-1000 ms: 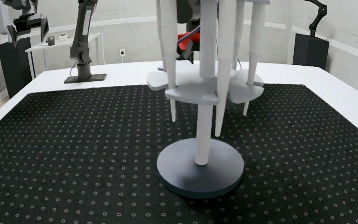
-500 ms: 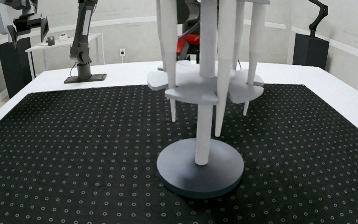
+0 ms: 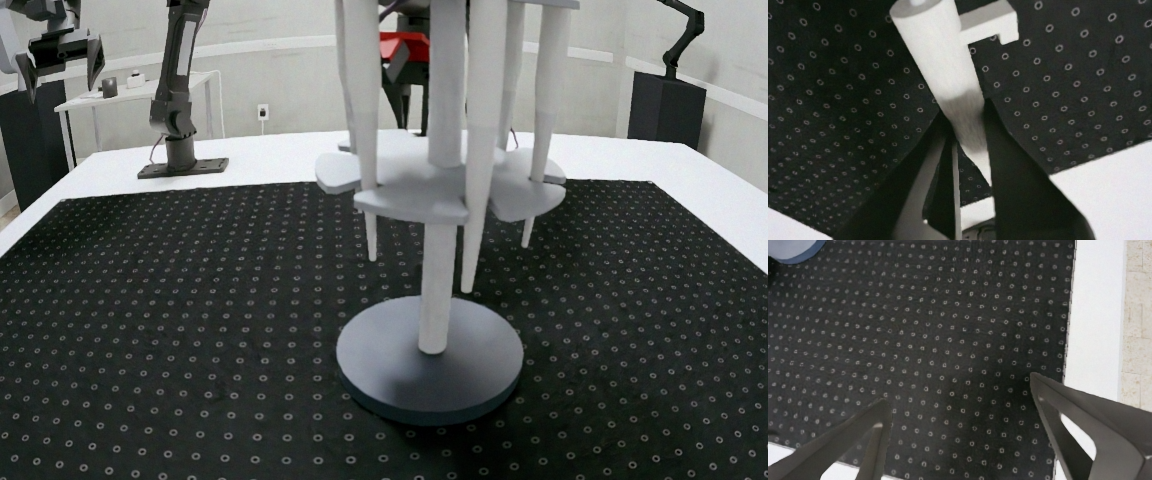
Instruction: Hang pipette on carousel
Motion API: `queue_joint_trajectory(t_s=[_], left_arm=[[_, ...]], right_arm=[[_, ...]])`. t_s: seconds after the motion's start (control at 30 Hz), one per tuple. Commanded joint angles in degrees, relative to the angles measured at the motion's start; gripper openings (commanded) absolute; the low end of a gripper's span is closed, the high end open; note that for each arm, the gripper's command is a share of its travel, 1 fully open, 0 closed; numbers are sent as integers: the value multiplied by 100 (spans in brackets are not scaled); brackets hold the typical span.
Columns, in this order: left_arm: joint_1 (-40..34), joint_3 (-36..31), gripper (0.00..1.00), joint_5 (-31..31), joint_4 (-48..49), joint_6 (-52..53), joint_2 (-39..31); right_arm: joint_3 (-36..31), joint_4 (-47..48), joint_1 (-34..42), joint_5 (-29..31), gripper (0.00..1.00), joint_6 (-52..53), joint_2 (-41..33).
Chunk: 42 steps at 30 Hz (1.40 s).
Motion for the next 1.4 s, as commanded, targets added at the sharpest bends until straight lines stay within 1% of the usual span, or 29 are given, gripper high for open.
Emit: queue_joint_trajectory(t_s=[0.0,0.13,0.2,0.23,0.3,0.33,0.4,0.43,0.47,0.57,0.6,0.7,0.77,0.87,0.93,0.97,1.03,1.13,1.33,1.37], left_arm=[[-77,-380,12,-120,631,-13,-432],[-130,-1128,12,-272,1504,-1,-1046],[-130,-1128,12,-272,1504,-1,-1046],[-148,-1390,12,-324,1809,20,-1246],[-75,-1325,12,-343,1830,44,-1256],[-69,-1109,12,-347,1833,46,-1305],[-67,-1108,12,-346,1868,54,-1253],[-66,-1105,12,-343,1888,59,-1079],[-65,-1106,12,-343,1898,60,-1050],[-65,-1104,12,-325,1905,62,-1181],[-122,-1499,12,-380,2127,65,-1359],[-195,-2008,12,-496,2800,80,-1739],[-195,-2008,12,-496,2800,80,-1739],[-238,-2562,12,-623,3546,116,-2134],[-167,-2527,12,-639,3603,145,-2155],[-158,-2328,12,-643,3610,148,-2221],[-155,-2328,12,-640,3645,158,-2198],[-151,-2314,12,-626,3700,171,-1958],[-149,-2311,12,-612,3712,173,-2022],[-199,-2695,12,-665,3959,189,-2213]], right_arm=[[113,48,-53,-93,100,-32,36],[113,48,-53,-93,100,-32,36],[113,48,-53,-93,100,-32,36],[113,48,-53,-93,100,-32,36],[113,48,-53,-93,100,-32,36],[113,48,-53,-93,100,-32,36],[113,48,-53,-93,100,-32,36],[113,48,-53,-93,100,-32,36],[113,48,-53,-93,100,-32,36],[113,48,-53,-93,100,-32,36],[113,48,-53,-93,100,-32,36],[113,48,-53,-93,100,-32,36],[113,48,-53,-93,100,-32,36],[113,48,-53,-93,100,-32,36],[113,48,-53,-93,100,-32,36],[113,48,-53,-93,100,-32,36],[113,48,-53,-93,100,-32,36],[113,48,-53,-93,100,-32,36],[113,48,-53,-93,100,-32,36],[113,48,-53,-93,100,-32,36]])
